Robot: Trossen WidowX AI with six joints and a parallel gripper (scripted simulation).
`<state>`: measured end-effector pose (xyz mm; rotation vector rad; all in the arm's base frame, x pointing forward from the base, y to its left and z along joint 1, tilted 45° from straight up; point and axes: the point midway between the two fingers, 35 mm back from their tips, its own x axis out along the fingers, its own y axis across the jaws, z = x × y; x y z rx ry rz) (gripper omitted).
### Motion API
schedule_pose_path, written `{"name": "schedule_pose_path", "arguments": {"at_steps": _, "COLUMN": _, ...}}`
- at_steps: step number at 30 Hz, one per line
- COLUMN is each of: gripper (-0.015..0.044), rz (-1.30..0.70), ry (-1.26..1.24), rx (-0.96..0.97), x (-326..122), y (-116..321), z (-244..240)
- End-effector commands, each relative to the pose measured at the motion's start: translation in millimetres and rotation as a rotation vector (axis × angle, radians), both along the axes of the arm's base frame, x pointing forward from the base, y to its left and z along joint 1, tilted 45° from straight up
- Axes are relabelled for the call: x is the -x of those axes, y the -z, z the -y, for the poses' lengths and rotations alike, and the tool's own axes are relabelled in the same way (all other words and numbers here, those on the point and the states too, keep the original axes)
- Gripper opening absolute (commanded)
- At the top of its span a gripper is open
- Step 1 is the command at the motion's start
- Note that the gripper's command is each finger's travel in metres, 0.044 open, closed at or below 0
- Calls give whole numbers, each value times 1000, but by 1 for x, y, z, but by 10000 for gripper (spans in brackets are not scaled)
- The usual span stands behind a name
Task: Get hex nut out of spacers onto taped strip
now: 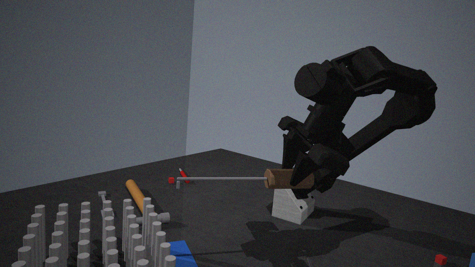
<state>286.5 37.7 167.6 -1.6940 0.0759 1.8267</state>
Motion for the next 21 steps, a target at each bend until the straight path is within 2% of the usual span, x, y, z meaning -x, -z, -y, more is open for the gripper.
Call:
{"name": "schedule_pose_path", "arguments": {"at_steps": 1, "gripper": 0, "rz": 45, "ry": -97, "rx": 39, "x": -1, "y": 5, "z": 11}}
{"name": "schedule_pose_path", "arguments": {"at_steps": 9, "gripper": 0, "rz": 61, "ry": -139, "rx": 53, "x": -2, "y": 10, "z": 10}}
{"name": "schedule_pose_path", "arguments": {"at_steps": 21, "gripper": 0, "rz": 63, "ry": -139, "rx": 57, "x": 0, "y": 56, "z": -34}}
